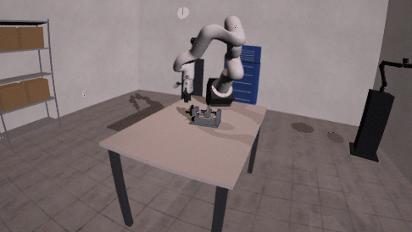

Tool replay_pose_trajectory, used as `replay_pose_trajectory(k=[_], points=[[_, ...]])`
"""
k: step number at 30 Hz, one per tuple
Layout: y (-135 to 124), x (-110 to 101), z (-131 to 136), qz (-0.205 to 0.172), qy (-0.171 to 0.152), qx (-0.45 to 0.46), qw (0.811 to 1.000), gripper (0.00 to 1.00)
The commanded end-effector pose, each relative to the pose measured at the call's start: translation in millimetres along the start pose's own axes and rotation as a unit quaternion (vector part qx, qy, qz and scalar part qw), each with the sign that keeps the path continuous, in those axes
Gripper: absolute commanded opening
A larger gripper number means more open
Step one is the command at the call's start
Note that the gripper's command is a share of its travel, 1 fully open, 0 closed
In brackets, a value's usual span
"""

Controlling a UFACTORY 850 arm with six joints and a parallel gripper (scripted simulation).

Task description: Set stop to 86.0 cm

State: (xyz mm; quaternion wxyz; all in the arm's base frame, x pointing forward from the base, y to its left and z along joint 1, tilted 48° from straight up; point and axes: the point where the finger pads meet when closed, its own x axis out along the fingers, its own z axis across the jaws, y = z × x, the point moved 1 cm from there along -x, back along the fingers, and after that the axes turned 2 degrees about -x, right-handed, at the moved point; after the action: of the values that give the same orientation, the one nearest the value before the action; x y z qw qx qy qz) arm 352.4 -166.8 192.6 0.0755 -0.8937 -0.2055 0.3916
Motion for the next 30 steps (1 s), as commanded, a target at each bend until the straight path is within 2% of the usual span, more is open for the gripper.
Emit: replay_pose_trajectory(k=[1, 5, 11, 16, 19, 30], points=[[0.5, -7.6, -0.4, 0.001, 0.000, 0.000, 1.000, 0.57], [0.5, -19.1, -0.4, 0.001, 0.000, 0.000, 1.000, 0.57], [-3.3, -19.3, -8.6, 0.001, 0.000, 0.000, 1.000, 0.57], [-27.8, -19.3, -61.8, 0.001, 0.000, 0.000, 1.000, 0.57], [-33.8, -19.3, -75.0, 0.001, 0.000, 0.000, 1.000, 0.57], [-35.1, -19.3, -77.7, 0.001, 0.000, 0.000, 1.000, 0.57]])
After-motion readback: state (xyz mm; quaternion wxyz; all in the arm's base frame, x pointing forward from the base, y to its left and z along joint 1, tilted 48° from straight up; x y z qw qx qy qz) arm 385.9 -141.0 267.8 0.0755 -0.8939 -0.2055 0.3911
